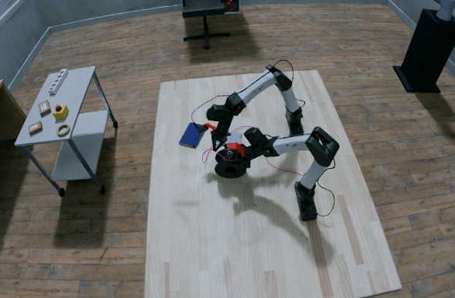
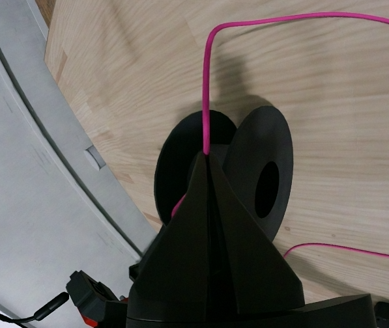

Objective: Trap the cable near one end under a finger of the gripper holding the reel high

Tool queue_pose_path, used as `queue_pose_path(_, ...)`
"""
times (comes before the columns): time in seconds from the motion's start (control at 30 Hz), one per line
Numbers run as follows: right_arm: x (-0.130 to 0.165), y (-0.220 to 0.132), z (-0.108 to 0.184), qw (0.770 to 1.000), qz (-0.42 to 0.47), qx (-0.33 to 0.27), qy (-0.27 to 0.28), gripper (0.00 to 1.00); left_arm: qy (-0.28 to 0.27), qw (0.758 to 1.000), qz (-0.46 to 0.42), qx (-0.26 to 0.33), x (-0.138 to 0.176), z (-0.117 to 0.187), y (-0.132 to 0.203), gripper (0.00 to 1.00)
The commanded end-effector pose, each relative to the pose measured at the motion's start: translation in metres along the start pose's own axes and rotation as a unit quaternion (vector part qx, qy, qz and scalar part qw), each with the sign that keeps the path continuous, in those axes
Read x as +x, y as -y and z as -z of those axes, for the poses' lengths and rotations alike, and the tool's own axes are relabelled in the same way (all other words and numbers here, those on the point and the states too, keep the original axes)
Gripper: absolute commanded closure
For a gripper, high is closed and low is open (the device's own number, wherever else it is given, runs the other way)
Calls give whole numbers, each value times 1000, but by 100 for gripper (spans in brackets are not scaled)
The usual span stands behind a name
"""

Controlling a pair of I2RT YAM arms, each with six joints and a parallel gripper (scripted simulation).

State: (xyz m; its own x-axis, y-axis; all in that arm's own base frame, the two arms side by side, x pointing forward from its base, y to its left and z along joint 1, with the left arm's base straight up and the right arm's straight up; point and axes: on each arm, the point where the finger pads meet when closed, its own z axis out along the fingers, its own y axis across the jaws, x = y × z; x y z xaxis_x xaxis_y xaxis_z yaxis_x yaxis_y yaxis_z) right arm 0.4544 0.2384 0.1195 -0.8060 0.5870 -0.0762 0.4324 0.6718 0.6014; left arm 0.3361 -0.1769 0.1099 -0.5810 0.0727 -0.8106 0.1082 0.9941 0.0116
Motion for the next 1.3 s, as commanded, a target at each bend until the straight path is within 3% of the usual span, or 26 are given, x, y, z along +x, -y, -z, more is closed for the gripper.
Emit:
queue_pose_path(0.0,-10,-19,20,999,6,-30,25,100,24,1000,17,8,-21,6,3,100)
queue_pose_path(0.07,-9,-17,23,999,6,-27,22,77,22,1000,16,7,-20,7,2,100)
queue_pose_path(0.23,-3,-9,38,1000,4,-17,9,74,17,1000,13,5,-28,15,1,100)
queue_pose_path(0.33,-11,-29,66,999,14,-46,26,40,17,1000,13,4,-45,27,0,100)
queue_pose_path(0.37,-12,-31,76,998,15,-48,27,35,17,1000,13,4,-54,34,0,100)
queue_pose_path(0.67,-4,-15,168,999,10,-30,19,35,17,1000,15,5,-112,79,-2,100)
queue_pose_path(0.73,-2,-11,189,999,10,-26,16,35,12,1000,12,3,-114,79,-2,100)
queue_pose_path(0.83,-2,-9,194,1000,11,-21,13,35,10,1000,11,2,-113,79,-2,100)
queue_pose_path(0.9,0,-11,217,999,35,-29,27,35,3,1000,7,-1,-111,79,-3,100)
queue_pose_path(1.0,-3,-21,227,993,85,-49,58,35,-6,1000,2,-4,-111,81,-4,100)
queue_pose_path(1.27,25,-62,281,933,287,-134,172,35,-12,1000,-3,-7,-139,103,-7,100)
